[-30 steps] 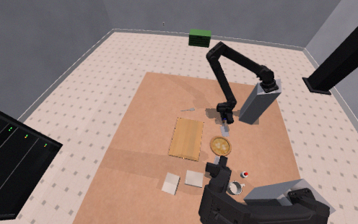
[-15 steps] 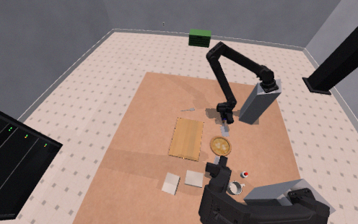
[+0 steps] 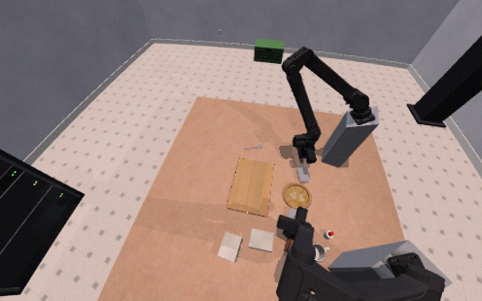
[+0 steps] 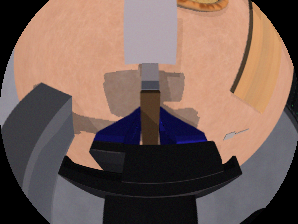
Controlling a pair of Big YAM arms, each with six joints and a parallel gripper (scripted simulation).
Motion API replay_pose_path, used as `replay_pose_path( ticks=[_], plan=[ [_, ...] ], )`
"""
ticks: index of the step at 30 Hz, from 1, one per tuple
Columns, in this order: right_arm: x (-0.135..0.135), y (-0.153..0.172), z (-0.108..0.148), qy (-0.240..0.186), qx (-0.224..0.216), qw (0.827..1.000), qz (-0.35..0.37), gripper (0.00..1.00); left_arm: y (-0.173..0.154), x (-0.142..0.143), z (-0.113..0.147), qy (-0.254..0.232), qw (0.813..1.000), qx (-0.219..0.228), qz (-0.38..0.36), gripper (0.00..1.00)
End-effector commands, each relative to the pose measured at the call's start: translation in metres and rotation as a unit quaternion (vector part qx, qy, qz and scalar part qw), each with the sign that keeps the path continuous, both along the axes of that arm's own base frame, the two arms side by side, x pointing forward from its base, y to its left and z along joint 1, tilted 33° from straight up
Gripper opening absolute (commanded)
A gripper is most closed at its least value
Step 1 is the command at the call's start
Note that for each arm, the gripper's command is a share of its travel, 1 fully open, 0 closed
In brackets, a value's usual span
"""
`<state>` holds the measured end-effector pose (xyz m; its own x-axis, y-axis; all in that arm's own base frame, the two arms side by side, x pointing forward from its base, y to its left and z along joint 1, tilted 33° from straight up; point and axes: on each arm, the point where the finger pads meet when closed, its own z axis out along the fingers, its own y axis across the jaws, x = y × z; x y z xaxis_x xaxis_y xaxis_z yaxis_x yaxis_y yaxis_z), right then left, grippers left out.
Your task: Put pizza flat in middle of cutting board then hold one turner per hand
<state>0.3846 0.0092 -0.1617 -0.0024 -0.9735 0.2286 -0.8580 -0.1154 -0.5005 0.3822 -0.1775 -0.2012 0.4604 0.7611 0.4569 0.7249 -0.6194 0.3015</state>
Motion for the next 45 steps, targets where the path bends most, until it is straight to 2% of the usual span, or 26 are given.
replay_pose_path(
  ticks=[1, 5, 6, 8, 9, 11, 17, 18, 19, 23, 27, 29, 34, 35, 39, 40, 42, 43, 45],
  plan=[
    [-0.026, 0.004, 0.004, 0.016, 0.001, 1.000, 0.003, 0.06, -0.002, -0.022, 0.003, 0.010, 1.000, 0.002, -0.005, 0.06],
    [-0.029, 0.008, 0.016, 0.018, 0.001, 1.000, 0.003, 0.06, -0.007, -0.026, 0.017, 0.008, 1.000, 0.002, -0.008, 0.06],
    [-0.020, 0.010, 0.021, 0.011, 0.002, 1.000, 0.003, 0.06, -0.010, -0.024, 0.021, 0.006, 1.000, 0.000, -0.006, 0.06],
    [-0.030, 0.009, 0.023, 0.015, 0.001, 1.000, 0.004, 0.06, -0.017, -0.019, 0.027, 0.001, 1.000, -0.004, -0.007, 0.06],
    [-0.030, 0.008, 0.026, 0.011, 0.002, 1.000, 0.001, 0.06, -0.009, -0.028, 0.027, 0.006, 1.000, 0.001, -0.006, 0.06],
    [-0.038, 0.009, 0.024, 0.018, 0.000, 1.000, 0.003, 0.06, -0.008, -0.029, 0.031, 0.006, 1.000, 0.000, -0.002, 0.06],
    [-0.041, 0.011, 0.033, 0.014, -0.001, 1.000, 0.005, 0.06, -0.009, -0.038, 0.032, 0.011, 1.000, 0.006, -0.011, 0.06],
    [-0.034, 0.012, 0.039, 0.009, 0.002, 1.000, -0.001, 0.06, -0.012, -0.038, 0.040, 0.005, 1.000, 0.000, -0.006, 0.06],
    [-0.044, 0.012, 0.039, 0.016, 0.001, 1.000, 0.001, 0.06, -0.011, -0.041, 0.042, 0.007, 1.000, 0.001, -0.005, 0.06],
    [-0.047, 0.016, 0.051, 0.011, 0.002, 1.000, 0.003, 0.06, -0.025, -0.034, 0.058, -0.001, 1.000, -0.006, -0.005, 0.06],
    [-0.053, 0.016, 0.056, 0.015, 0.001, 1.000, 0.001, 0.06, -0.019, -0.046, 0.062, 0.002, 1.000, -0.003, -0.006, 0.06],
    [-0.054, 0.005, 0.043, 0.020, -0.003, 1.000, -0.002, 0.06, 0.001, -0.042, 0.046, 0.012, 1.000, 0.006, 0.002, 0.06],
    [-0.063, 0.007, 0.041, 0.032, -0.003, 0.999, -0.004, 0.06, -0.004, -0.053, 0.046, 0.018, 1.000, 0.010, 0.000, 0.06],
    [-0.031, 0.014, 0.058, -0.001, 0.003, 1.000, 0.000, 0.06, -0.012, -0.041, 0.051, 0.007, 1.000, 0.002, -0.003, 0.06],
    [-0.025, 0.011, 0.063, -0.005, 0.003, 1.000, -0.004, 0.06, -0.016, -0.029, 0.060, -0.004, 1.000, -0.009, 0.005, 0.06],
    [-0.031, 0.012, 0.062, -0.010, 0.007, 1.000, -0.007, 0.06, -0.007, -0.037, 0.053, 0.004, 1.000, 0.001, 0.000, 0.06],
    [-0.046, 0.009, 0.050, 0.017, -0.001, 1.000, -0.002, 0.06, -0.001, -0.044, 0.050, 0.012, 1.000, 0.007, 0.003, 0.06],
    [-0.054, 0.017, 0.058, 0.007, 0.013, 0.999, -0.039, 0.06, -0.016, -0.054, 0.060, -0.011, 0.999, -0.008, 0.029, 0.06],
    [-0.056, 0.018, 0.062, 0.002, 0.009, 0.998, -0.057, 0.06, -0.017, -0.058, 0.064, -0.024, 0.999, 0.000, 0.043, 0.06]
  ],
)
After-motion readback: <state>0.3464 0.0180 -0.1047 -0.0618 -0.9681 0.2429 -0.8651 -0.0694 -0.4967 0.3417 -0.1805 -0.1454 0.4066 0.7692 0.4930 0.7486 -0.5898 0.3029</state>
